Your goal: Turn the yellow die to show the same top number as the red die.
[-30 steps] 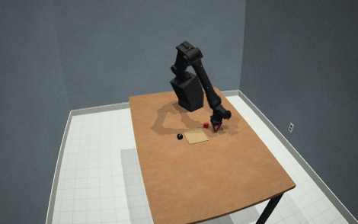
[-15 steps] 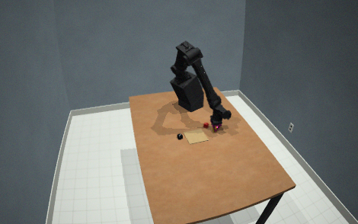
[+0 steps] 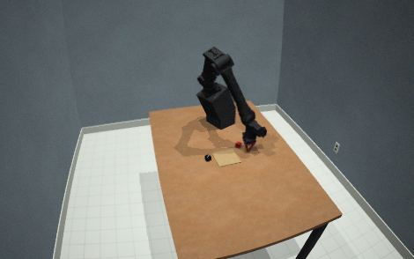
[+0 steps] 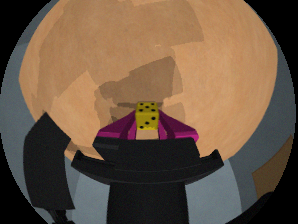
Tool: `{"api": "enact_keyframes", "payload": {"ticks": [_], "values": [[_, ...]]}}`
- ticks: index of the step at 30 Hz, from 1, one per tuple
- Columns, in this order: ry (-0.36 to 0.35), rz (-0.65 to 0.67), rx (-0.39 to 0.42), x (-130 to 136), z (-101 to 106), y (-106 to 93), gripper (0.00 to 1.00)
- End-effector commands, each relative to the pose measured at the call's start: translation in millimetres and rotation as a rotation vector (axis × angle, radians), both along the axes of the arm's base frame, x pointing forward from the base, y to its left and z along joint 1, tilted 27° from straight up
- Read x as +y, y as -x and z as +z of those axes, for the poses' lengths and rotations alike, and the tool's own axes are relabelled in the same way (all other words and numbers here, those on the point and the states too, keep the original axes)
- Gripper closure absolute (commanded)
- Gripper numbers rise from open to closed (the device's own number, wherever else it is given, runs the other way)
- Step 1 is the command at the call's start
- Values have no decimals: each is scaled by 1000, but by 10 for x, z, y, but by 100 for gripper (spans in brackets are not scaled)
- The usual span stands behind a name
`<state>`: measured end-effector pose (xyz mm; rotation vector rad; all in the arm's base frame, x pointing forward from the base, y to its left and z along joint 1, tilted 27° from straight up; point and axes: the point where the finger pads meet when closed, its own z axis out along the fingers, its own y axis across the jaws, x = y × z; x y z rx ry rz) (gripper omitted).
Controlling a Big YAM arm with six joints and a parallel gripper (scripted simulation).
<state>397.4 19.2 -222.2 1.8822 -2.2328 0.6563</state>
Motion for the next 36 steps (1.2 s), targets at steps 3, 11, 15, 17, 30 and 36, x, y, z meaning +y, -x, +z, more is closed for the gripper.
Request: {"api": "enact_keyframes", "payload": {"ticks": [3, 11, 15, 17, 30, 36], "values": [[-9, 13, -24, 242, 390, -12, 74], [-10, 12, -29, 460, 854, 65, 74], [3, -16, 9, 329, 762, 171, 74], [2, -11, 9, 357, 776, 176, 74], [-59, -193, -125, 104, 1021, -48, 74], [-94, -371, -207, -190, 1141, -105, 74]]}}
